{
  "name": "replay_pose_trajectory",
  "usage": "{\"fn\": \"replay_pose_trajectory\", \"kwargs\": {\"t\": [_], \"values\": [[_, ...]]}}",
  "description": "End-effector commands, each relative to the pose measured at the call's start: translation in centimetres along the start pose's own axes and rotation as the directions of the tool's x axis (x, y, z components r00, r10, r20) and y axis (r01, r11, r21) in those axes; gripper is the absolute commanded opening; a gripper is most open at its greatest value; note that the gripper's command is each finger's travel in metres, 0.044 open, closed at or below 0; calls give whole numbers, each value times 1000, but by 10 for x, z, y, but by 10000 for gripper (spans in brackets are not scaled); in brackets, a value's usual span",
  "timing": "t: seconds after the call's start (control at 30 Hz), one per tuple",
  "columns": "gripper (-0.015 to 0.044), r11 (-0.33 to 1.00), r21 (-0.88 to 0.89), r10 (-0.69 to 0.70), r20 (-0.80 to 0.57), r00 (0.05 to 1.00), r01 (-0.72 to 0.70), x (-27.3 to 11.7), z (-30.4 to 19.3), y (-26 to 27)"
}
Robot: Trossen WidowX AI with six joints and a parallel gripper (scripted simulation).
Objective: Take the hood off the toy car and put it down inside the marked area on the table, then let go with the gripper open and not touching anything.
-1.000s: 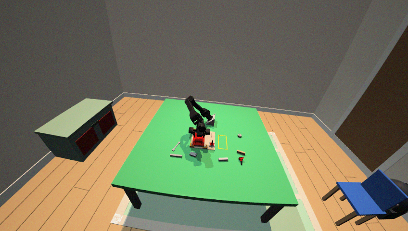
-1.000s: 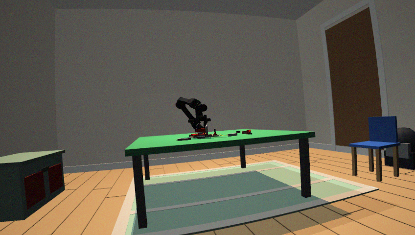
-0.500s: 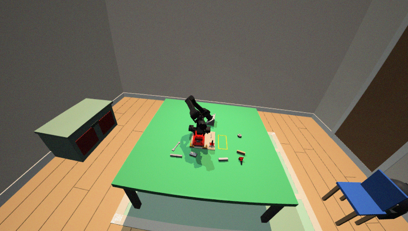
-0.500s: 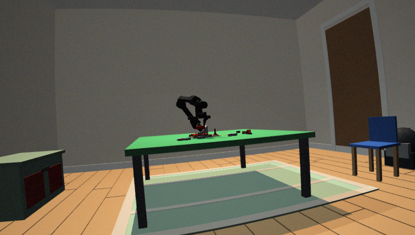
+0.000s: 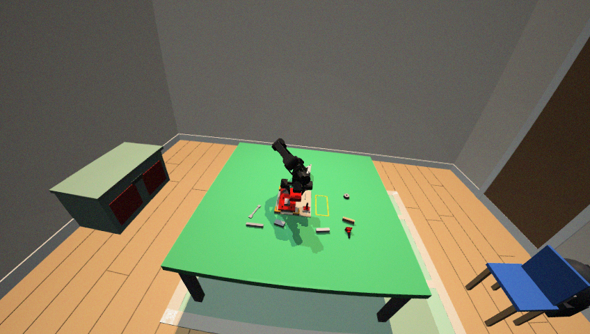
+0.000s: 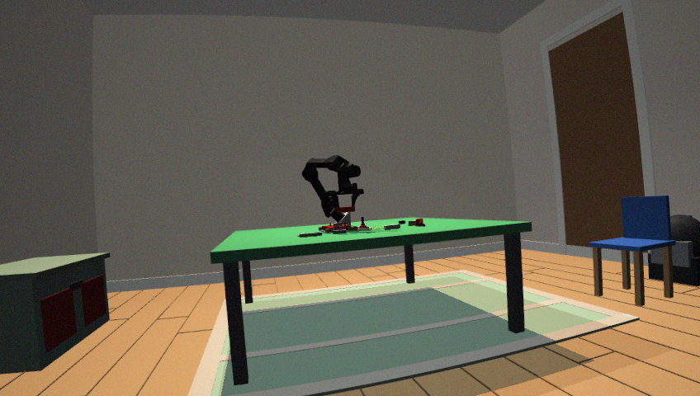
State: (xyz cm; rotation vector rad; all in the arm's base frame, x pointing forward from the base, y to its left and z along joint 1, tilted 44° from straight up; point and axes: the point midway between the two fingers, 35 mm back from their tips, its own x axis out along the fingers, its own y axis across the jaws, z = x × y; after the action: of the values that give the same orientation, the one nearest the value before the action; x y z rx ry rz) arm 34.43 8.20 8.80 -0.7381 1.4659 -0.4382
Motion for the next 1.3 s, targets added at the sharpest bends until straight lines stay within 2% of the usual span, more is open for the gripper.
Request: {"fn": "replay_pose_trajectory", "kwargs": {"t": [0.0,0.7,1.27], "values": [[0,1000,-4,12,5,1000,-12,-4,0,26],[0,1000,4,9,-3,1000,-9,-5,-37,179],[0,1000,6,8,-2,1000,-8,6,-38,184]]}}
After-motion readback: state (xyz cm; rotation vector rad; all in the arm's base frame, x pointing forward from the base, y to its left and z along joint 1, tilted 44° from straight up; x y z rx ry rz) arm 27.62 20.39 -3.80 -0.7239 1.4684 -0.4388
